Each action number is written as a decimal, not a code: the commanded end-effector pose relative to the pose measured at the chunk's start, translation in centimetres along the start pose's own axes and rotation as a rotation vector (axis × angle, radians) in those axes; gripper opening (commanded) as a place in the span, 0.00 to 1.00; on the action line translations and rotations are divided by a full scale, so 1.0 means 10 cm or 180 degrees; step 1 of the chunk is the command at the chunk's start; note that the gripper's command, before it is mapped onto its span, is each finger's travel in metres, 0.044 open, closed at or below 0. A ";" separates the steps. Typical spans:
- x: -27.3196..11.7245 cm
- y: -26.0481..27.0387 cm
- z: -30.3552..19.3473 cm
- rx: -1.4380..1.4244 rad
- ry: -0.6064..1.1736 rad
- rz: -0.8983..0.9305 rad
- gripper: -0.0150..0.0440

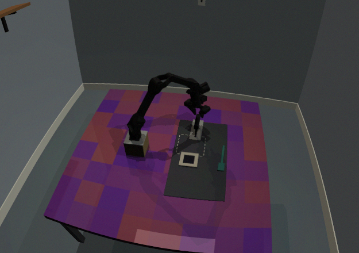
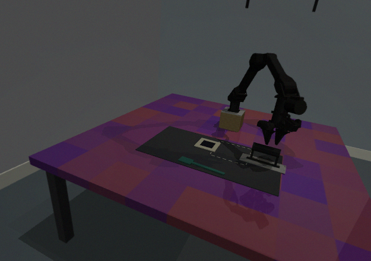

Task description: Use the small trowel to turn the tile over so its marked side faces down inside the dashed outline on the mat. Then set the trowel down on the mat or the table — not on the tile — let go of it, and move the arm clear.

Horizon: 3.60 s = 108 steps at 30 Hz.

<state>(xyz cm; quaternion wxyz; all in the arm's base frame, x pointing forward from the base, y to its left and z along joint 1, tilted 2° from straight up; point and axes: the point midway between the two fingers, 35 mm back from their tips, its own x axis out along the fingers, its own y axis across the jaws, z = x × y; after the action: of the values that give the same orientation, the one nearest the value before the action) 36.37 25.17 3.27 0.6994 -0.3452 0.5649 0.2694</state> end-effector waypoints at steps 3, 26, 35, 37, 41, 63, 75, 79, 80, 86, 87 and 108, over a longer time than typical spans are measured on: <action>0.04 0.08 0.01 0.0494 -0.0090 -0.0103 0.76; 0.11 0.23 0.05 0.2724 -0.0750 -0.0351 0.76; 0.13 0.33 0.02 0.3570 -0.1027 -0.0300 0.76; 0.13 0.33 0.02 0.3772 -0.1105 -0.0289 0.76; 0.13 0.33 0.01 0.4173 -0.1256 -0.0254 0.76; 0.19 0.41 -0.14 0.6338 -0.2051 0.0212 0.76; 0.20 0.45 -0.26 0.7454 -0.2480 0.0711 0.76; 0.20 0.45 -0.28 0.7675 -0.2564 0.0838 0.76; 0.20 0.45 -0.28 0.7675 -0.2564 0.0838 0.76; 0.24 0.43 -0.26 0.7676 -0.2564 0.0838 0.76; 0.25 0.42 -0.25 0.7676 -0.2564 0.0838 0.76; 0.51 0.26 -0.13 0.7675 -0.2570 0.0840 0.76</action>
<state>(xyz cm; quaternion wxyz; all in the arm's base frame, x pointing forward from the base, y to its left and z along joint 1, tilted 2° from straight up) 34.29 25.62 -2.01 0.6571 0.6701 0.2277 -0.2595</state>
